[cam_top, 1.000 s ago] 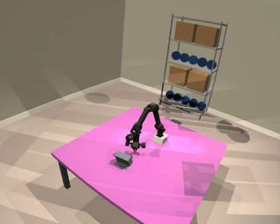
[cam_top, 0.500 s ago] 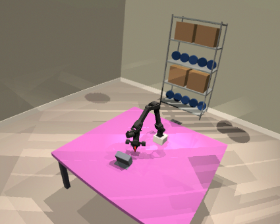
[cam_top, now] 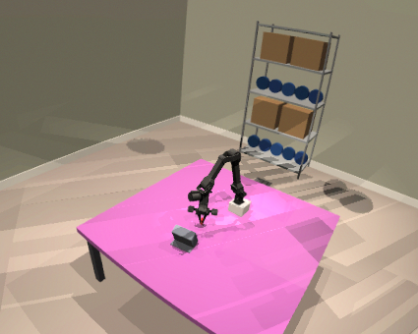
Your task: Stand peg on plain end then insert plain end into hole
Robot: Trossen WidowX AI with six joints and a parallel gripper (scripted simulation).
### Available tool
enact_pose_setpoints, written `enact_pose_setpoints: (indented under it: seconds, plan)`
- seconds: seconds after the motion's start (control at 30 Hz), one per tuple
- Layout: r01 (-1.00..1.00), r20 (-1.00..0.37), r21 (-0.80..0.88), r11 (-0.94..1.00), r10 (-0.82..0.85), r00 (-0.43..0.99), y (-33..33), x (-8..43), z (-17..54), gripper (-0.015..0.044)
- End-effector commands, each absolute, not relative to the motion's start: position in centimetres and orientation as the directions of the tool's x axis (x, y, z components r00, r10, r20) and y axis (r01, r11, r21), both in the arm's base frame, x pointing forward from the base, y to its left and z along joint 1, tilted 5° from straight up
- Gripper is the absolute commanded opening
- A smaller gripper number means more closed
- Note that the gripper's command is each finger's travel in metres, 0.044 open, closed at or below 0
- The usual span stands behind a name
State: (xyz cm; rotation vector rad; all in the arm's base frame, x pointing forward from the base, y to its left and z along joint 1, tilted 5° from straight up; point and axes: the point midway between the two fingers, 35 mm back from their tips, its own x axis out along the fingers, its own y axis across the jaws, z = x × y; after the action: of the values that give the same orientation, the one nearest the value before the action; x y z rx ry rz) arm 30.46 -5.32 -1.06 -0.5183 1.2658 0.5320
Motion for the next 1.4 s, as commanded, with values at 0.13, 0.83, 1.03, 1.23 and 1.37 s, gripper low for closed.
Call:
enact_pose_setpoints:
  seconds: [0.13, 0.83, 1.03, 1.23, 1.37]
  plan:
    - [-0.64, -0.954, -0.068, 0.766, 0.138, 0.267, -5.5, 29.9, -0.7, 0.0049]
    - [-0.64, -0.886, -0.069, 0.765, 0.248, 0.391, -6.2, 29.0, 0.2, 0.0049]
    - [-0.64, -0.862, -0.069, 0.765, 0.278, 0.425, -6.4, 28.7, 0.4, 0.0049]
    - [-0.64, -0.835, -0.069, 0.765, 0.307, 0.457, -6.6, 28.5, 0.6, 0.0049]
    - [-0.64, -0.816, -0.069, 0.765, 0.326, 0.478, -6.8, 28.3, 0.7, 0.0049]
